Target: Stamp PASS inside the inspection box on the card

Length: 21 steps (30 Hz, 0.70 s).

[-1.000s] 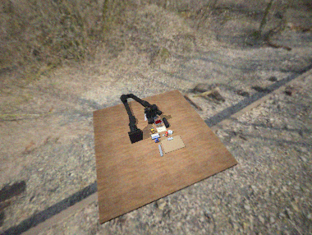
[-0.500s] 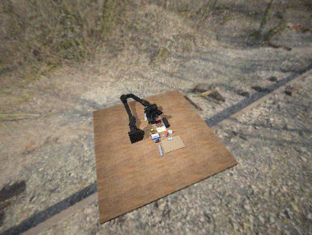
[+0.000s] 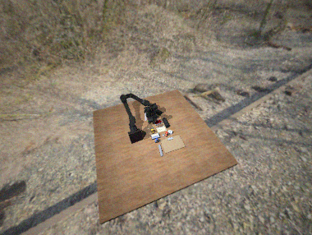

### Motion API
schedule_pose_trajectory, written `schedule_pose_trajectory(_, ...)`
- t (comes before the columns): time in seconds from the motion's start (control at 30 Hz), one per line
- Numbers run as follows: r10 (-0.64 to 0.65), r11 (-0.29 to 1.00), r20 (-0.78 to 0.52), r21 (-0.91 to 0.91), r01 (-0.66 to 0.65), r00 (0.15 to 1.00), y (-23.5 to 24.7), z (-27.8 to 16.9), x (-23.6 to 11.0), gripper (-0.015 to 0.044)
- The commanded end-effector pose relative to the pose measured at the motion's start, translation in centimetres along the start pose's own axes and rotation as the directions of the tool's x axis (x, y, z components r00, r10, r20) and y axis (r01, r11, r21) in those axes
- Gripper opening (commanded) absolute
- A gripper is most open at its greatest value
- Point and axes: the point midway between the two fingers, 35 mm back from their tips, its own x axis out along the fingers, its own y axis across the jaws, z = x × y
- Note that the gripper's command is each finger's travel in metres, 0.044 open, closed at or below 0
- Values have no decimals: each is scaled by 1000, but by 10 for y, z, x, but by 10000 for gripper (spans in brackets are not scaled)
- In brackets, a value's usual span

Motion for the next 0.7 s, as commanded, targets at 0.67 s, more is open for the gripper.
schedule_pose_trajectory(0.67, 8, 1000, 5, -7, -8, 1000, 1, 1, -14, 0)
